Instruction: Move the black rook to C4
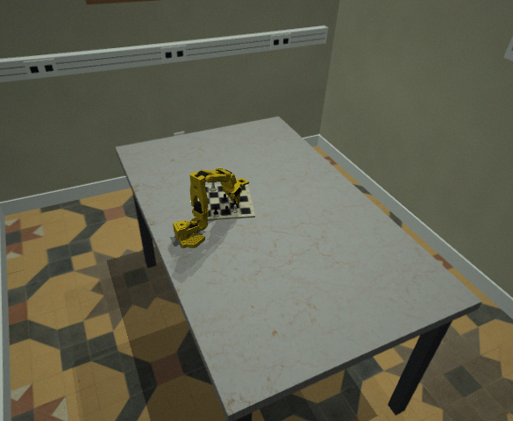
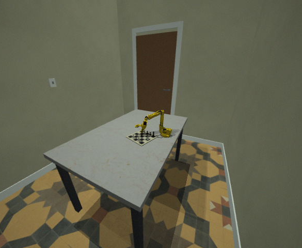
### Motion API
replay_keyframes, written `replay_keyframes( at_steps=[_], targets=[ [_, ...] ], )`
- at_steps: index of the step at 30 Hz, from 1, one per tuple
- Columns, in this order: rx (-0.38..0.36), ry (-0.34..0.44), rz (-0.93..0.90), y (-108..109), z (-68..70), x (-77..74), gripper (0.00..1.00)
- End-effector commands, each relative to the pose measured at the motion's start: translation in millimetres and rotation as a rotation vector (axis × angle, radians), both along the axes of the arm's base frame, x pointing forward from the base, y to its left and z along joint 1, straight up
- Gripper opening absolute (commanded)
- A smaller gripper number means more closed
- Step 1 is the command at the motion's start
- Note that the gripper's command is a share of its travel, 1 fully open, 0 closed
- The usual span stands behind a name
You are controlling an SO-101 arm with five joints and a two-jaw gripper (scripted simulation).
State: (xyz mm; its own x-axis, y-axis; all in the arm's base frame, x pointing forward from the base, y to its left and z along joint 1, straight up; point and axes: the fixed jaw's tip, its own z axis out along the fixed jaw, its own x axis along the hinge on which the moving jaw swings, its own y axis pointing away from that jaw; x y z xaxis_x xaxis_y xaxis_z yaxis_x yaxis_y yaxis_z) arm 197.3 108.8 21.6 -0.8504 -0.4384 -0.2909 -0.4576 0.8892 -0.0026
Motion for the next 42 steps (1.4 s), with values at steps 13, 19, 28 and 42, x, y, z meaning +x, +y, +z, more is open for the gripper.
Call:
replay_keyframes(
  at_steps=[13, 19, 28, 42],
  targets=[
    [-0.002, 0.009, -0.013, -3.1, -2.3, -1.8, 0.00],
    [-0.002, 0.009, -0.013, -3.1, -2.3, -1.8, 0.00],
    [-0.002, 0.009, -0.013, -3.1, -2.3, -1.8, 0.00],
    [-0.002, 0.009, -0.013, -3.3, -0.5, -1.6, 0.00]
  ],
)
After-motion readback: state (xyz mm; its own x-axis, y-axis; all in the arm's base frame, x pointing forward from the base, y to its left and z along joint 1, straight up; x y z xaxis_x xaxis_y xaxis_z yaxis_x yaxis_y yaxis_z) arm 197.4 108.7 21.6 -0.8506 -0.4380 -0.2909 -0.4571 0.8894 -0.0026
